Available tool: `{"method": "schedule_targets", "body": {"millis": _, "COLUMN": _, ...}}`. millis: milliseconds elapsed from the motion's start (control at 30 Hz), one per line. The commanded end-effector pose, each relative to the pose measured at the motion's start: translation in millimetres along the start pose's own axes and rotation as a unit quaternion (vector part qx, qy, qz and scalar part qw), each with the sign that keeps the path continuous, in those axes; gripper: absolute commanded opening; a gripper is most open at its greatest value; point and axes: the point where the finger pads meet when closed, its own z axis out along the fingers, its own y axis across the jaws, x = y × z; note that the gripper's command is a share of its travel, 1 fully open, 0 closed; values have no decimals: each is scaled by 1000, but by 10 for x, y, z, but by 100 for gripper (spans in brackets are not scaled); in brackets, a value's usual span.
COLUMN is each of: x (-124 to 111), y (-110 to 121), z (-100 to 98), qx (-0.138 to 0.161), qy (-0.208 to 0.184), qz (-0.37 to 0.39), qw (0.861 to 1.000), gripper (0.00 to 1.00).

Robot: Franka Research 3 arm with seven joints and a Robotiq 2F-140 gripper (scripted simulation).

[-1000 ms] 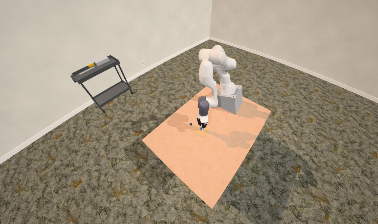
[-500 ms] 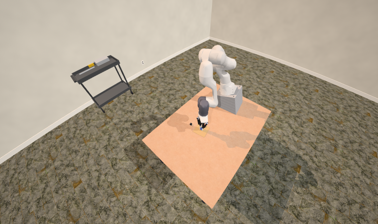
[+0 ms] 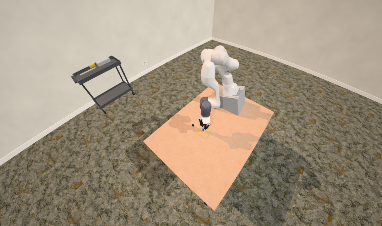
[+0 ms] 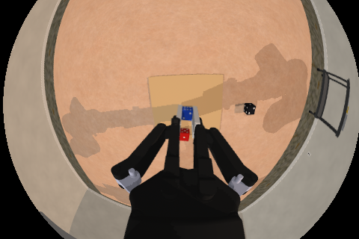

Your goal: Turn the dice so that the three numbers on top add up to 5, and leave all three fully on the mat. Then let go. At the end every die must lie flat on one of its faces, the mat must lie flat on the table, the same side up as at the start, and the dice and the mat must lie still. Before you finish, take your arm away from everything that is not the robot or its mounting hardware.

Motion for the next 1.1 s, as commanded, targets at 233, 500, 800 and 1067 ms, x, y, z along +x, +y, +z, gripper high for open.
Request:
{"method": "schedule_targets", "body": {"millis": 233, "x": 10, "y": 18, "z": 10, "qx": 0, "qy": 1, "qz": 4, "qw": 1000, "gripper": 9}}
{"method": "schedule_targets", "body": {"millis": 500, "x": 10, "y": 18, "z": 34, "qx": 0, "qy": 1, "qz": 4, "qw": 1000, "gripper": 9}}
{"method": "schedule_targets", "body": {"millis": 800, "x": 10, "y": 18, "z": 42, "qx": 0, "qy": 1, "qz": 4, "qw": 1000, "gripper": 9}}
{"method": "schedule_targets", "body": {"millis": 1067, "x": 10, "y": 18, "z": 42, "qx": 0, "qy": 1, "qz": 4, "qw": 1000, "gripper": 9}}
